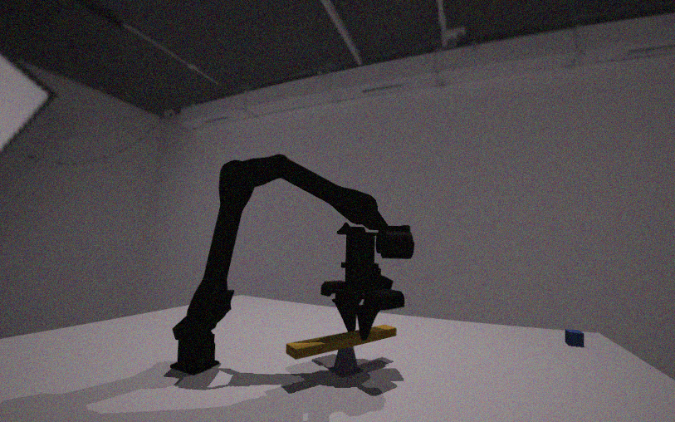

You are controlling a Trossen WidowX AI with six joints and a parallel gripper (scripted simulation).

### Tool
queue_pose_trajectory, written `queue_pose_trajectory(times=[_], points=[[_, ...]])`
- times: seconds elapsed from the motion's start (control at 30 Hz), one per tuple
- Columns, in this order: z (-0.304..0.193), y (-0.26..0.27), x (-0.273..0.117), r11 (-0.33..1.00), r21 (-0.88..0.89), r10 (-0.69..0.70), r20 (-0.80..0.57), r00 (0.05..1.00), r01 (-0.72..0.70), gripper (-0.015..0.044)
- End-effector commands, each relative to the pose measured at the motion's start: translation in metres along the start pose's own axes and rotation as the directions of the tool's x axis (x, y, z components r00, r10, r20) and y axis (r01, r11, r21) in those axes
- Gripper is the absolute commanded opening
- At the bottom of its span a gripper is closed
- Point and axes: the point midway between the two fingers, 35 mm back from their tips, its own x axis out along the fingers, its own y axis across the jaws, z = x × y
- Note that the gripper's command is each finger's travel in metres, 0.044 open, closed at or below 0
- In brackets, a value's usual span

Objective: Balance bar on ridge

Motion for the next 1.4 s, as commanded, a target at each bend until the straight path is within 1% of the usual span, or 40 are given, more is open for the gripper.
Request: queue_pose_trajectory(times=[0.0, 0.07, 0.1, 1.37], points=[[0.0000, 0.0000, 0.0000, 1.000, 0.000, 0.000, 0.000, 1.000, 0.000, 0.0105], [0.0000, 0.0000, 0.0000, 1.000, 0.000, 0.000, 0.000, 1.000, 0.000, 0.0157], [0.0000, 0.0000, 0.0000, 1.000, 0.000, 0.000, 0.000, 1.000, 0.000, 0.0167], [0.0000, 0.0000, 0.0000, 1.000, 0.000, 0.000, 0.000, 1.000, 0.000, 0.0172]])
